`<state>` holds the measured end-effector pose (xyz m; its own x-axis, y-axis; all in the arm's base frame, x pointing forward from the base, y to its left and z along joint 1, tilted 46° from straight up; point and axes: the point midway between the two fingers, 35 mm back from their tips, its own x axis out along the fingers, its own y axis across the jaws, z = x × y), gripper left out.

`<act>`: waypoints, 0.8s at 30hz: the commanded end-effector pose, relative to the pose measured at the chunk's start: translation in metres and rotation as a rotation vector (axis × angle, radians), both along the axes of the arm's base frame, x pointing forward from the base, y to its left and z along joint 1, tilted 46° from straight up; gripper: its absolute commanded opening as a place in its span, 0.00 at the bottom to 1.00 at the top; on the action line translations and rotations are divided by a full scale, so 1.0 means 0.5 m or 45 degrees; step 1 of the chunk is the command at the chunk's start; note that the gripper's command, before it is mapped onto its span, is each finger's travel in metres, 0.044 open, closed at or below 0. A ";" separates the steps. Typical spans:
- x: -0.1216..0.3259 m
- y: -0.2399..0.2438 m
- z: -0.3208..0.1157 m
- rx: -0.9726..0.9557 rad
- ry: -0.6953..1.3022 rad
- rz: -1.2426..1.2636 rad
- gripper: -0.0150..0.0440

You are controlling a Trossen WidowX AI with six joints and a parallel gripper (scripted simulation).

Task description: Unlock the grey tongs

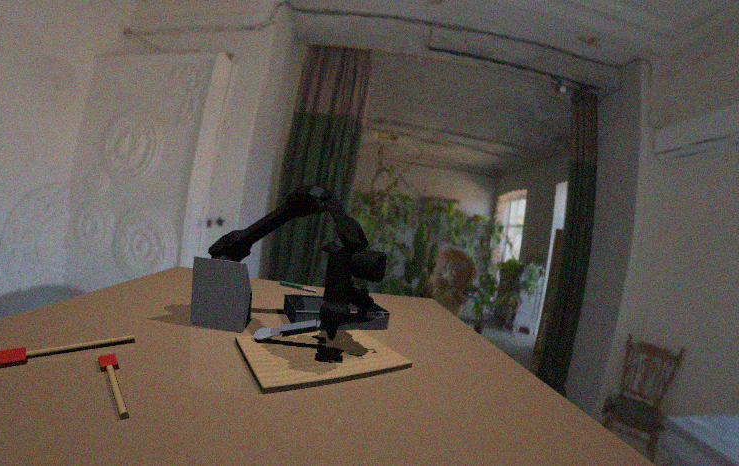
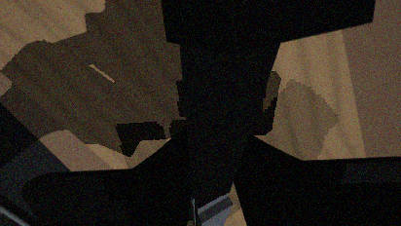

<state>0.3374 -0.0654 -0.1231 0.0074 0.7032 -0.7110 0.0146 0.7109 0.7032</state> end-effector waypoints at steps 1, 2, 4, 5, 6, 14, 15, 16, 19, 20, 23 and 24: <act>-0.006 0.006 -0.007 0.009 0.013 -0.011 0.00; -0.006 0.006 -0.007 0.009 0.013 -0.011 0.00; -0.006 0.006 -0.007 0.009 0.013 -0.011 0.00; -0.002 0.005 -0.005 0.003 0.004 0.001 0.04; -0.002 0.005 -0.005 0.003 0.004 0.001 0.09; -0.002 0.005 -0.005 0.003 0.004 0.001 0.44; -0.002 0.005 -0.005 0.003 0.004 0.001 0.49; -0.002 0.005 -0.005 0.003 0.004 0.001 0.53; -0.002 0.005 -0.005 0.003 0.004 0.001 0.67; -0.002 0.005 -0.005 0.003 0.004 0.001 0.71; -0.002 0.005 -0.005 0.003 0.004 0.001 0.85; -0.002 0.005 -0.005 0.003 0.004 0.001 0.89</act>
<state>0.3364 -0.0618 -0.1255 0.0049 0.7065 -0.7077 0.0157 0.7076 0.7065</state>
